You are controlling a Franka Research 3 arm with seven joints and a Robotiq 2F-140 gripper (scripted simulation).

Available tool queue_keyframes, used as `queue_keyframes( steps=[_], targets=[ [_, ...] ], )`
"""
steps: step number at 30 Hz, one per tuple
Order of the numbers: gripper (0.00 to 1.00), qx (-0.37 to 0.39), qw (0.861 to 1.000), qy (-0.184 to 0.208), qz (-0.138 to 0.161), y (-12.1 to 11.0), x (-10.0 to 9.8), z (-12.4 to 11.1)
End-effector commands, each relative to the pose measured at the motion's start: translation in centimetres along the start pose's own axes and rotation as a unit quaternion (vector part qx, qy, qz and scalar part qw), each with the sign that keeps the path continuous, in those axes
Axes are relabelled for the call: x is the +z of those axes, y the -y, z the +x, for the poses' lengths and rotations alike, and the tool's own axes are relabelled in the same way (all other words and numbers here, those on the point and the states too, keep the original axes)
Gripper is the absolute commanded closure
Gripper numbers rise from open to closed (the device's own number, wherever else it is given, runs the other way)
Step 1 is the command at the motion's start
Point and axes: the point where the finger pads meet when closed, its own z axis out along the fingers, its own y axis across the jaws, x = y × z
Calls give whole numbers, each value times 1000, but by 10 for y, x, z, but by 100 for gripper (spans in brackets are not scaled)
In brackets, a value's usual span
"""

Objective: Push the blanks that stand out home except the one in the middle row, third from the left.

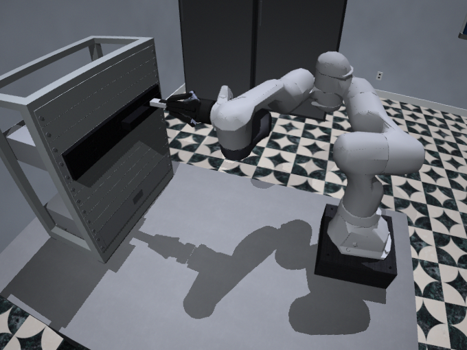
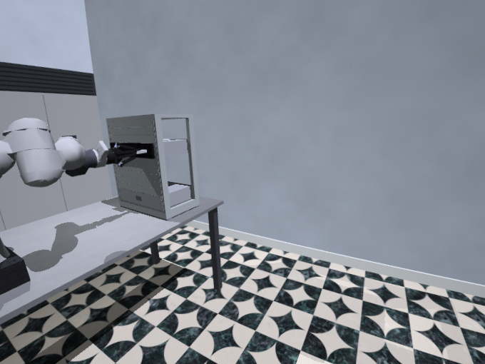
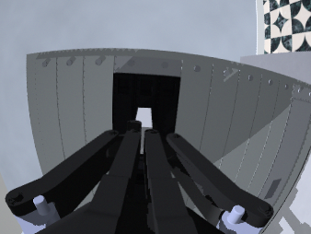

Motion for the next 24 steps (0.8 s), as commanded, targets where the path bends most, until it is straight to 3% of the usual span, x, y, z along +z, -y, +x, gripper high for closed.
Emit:
queue_keyframes(
  steps=[1, 24],
  targets=[
    [100, 1, 1000, 6, -3, -3, 2, -5],
    [100, 1, 1000, 6, -3, -3, 6, -4]
  ],
)
